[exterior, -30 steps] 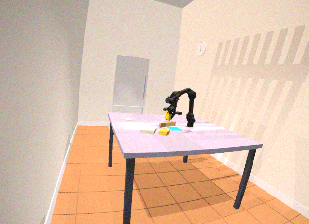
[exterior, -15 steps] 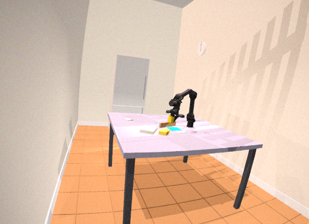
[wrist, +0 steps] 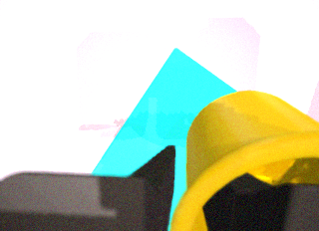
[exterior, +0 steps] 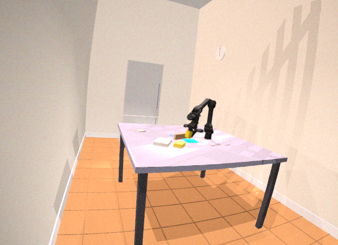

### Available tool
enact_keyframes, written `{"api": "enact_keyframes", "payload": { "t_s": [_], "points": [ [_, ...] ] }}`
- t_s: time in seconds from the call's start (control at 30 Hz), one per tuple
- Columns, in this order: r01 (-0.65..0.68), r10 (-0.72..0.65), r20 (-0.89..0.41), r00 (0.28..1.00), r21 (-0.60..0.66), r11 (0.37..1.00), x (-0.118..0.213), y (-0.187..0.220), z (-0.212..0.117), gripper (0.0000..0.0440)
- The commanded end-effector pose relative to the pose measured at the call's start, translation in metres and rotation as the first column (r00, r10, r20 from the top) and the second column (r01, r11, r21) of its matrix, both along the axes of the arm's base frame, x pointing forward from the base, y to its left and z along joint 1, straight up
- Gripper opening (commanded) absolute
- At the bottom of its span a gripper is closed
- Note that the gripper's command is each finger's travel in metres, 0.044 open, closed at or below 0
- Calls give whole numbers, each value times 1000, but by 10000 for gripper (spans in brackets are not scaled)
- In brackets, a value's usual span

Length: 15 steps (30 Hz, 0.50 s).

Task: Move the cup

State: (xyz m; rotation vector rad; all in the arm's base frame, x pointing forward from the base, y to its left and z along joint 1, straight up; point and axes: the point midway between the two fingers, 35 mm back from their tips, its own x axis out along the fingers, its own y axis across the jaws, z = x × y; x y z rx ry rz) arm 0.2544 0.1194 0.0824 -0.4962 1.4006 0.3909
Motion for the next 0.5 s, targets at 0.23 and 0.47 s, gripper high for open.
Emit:
{"api": "enact_keyframes", "payload": {
  "t_s": [0.23, 0.47],
  "points": [
    [40, -40, 8, 999, -5, 999, -11, -6, -20, 43],
    [67, -68, 33, 997, 19, 998, -9, -8, -22, 90]
  ]
}}
